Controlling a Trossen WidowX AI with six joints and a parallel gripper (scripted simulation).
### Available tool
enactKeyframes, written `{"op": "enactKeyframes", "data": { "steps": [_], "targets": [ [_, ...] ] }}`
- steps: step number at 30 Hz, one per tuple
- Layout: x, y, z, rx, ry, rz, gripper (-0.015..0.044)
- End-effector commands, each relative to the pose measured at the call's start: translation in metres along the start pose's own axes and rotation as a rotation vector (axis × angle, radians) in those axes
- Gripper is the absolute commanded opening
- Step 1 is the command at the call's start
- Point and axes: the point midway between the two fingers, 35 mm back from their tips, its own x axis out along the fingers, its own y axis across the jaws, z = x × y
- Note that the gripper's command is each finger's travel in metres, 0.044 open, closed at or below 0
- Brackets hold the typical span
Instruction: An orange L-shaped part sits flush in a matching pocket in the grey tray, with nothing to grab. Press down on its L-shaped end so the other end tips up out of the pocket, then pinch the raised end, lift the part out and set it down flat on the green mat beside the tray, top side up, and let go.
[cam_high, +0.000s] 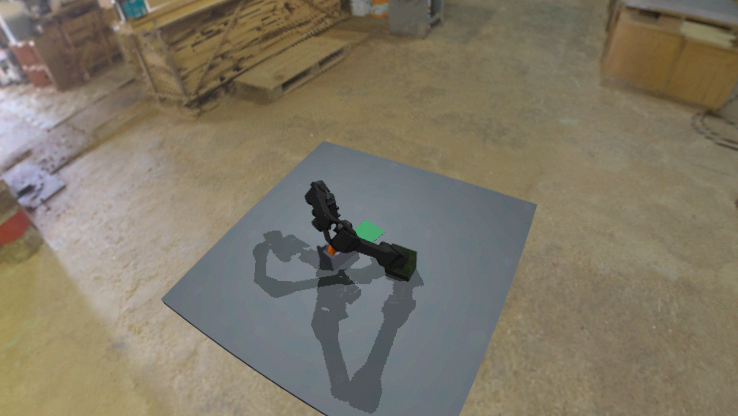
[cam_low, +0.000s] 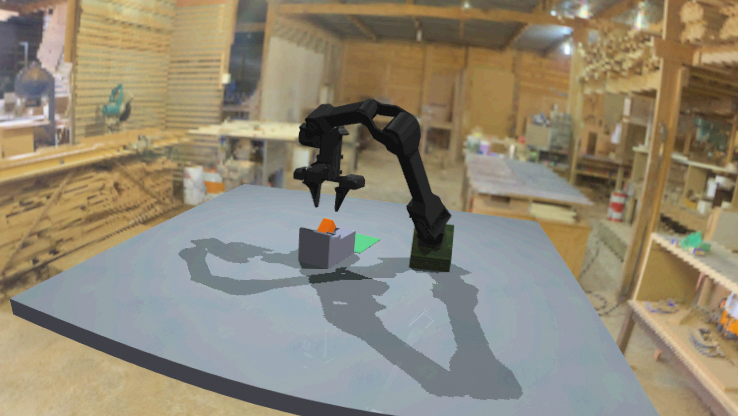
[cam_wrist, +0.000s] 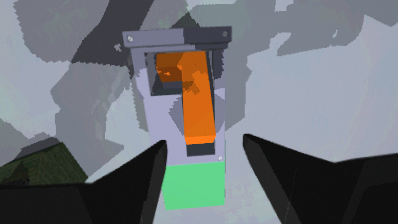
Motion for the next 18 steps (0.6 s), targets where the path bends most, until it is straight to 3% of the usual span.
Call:
{"op": "enactKeyframes", "data": {
  "steps": [1,18],
  "targets": [
    [0.013,0.001,0.001,0.001,-0.006,-0.001,0.028],
    [0.036,0.0,0.001,0.001,-0.006,-0.002,0.028]
  ]
}}
